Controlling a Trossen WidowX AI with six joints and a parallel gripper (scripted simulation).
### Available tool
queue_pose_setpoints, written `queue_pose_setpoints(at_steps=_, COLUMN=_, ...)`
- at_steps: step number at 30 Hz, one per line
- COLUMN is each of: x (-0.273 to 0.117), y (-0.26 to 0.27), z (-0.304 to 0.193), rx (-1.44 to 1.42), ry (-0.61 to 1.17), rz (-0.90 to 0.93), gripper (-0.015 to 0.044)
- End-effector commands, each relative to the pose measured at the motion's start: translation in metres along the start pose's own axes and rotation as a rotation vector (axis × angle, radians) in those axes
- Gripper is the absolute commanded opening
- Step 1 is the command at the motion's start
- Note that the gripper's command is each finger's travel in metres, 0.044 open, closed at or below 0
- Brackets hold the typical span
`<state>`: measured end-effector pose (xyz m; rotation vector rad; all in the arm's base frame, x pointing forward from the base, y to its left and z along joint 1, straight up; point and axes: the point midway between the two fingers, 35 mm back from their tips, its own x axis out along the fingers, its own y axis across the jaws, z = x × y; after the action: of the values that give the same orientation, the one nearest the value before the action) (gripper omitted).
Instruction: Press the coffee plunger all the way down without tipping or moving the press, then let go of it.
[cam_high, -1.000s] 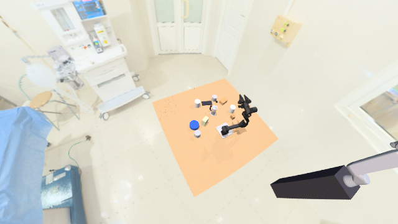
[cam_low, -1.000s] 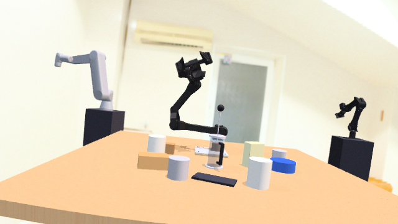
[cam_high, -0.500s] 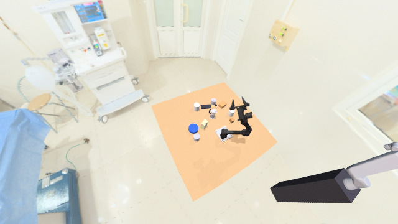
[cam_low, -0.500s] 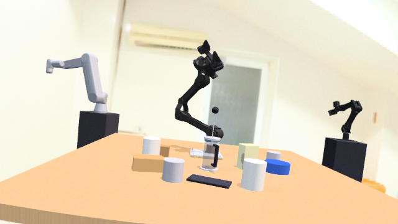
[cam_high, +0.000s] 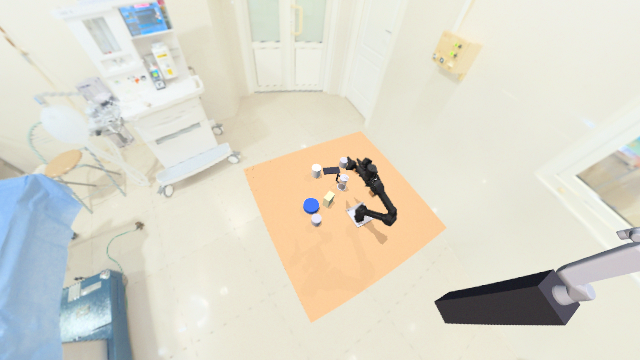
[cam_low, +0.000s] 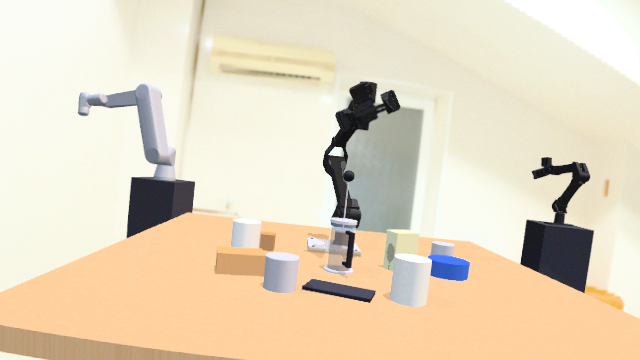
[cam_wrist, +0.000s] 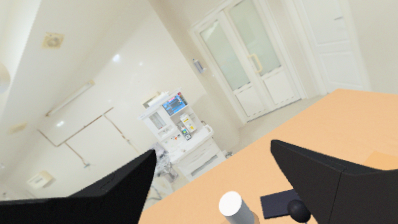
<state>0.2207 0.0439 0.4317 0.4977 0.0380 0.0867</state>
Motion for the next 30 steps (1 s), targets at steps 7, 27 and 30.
queue_pose_setpoints(at_steps=7, x=0.030, y=-0.078, z=-0.064, rx=-0.476, ry=0.472, rz=-0.181, gripper=0.0440)
queue_pose_setpoints(at_steps=27, x=0.042, y=-0.108, z=-0.120, rx=-0.477, ry=0.472, rz=-0.178, gripper=0.0440)
queue_pose_setpoints(at_steps=30, x=0.047, y=-0.109, z=-0.121, rx=-0.477, ry=0.472, rz=-0.178, gripper=0.0440)
